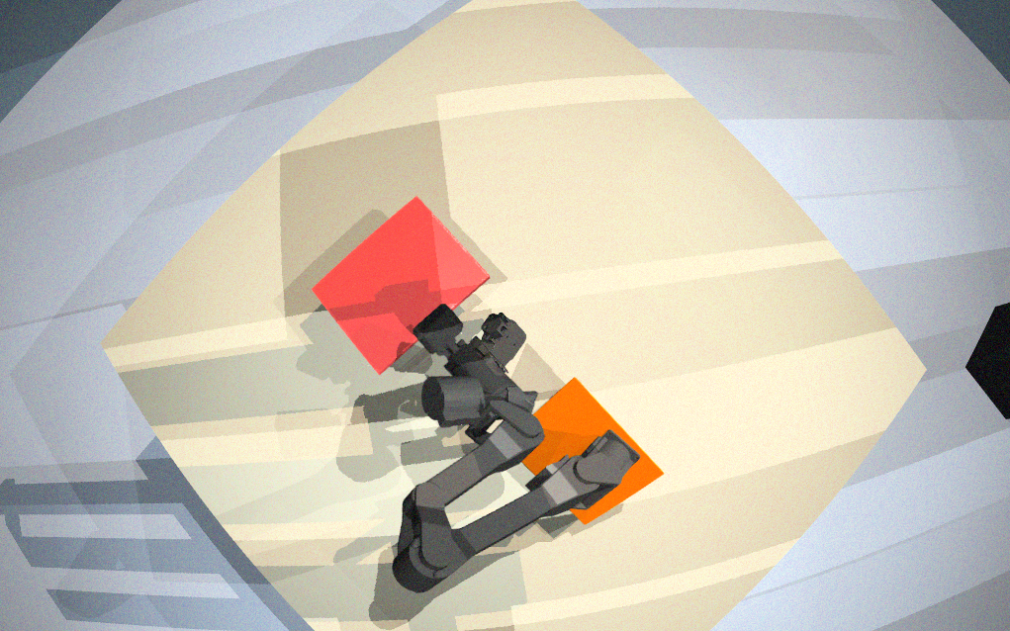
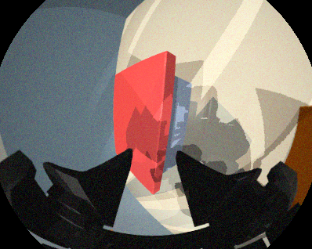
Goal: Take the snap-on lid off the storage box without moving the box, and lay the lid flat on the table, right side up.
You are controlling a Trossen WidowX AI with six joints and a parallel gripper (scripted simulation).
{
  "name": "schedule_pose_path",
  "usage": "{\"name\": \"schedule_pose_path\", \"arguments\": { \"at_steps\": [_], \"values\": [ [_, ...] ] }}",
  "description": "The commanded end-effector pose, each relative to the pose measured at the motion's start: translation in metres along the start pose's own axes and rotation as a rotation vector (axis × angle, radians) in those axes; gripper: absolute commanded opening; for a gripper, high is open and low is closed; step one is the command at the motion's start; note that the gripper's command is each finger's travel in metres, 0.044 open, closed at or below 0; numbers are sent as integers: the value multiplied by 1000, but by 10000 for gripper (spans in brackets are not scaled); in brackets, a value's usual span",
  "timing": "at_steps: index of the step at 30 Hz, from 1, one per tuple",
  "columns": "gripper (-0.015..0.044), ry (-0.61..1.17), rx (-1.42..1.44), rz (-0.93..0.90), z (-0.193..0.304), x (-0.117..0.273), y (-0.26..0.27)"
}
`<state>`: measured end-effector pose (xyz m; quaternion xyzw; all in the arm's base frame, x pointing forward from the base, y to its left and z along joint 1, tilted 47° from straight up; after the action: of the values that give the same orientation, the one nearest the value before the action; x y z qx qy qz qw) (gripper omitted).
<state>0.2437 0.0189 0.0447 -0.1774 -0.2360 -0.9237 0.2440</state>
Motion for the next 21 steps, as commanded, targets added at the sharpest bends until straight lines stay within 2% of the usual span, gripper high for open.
{"name": "schedule_pose_path", "arguments": {
  "at_steps": [1,21],
  "values": [
    [235,0,-4,-1,1,-7,1],
    [235,3,-4,-2,-1,-39,-2]
  ]
}}
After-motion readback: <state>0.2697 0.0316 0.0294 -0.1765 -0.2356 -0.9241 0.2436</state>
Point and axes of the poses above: the point midway between the two fingers, 35 mm back from their tips, its own x axis back along the fingers, its own y axis across the jaws, z = x × y, the point moved 7 cm from there along x, back along the fingers, and after that the axes turned 13 degrees about -x, right-handed, at the moved point
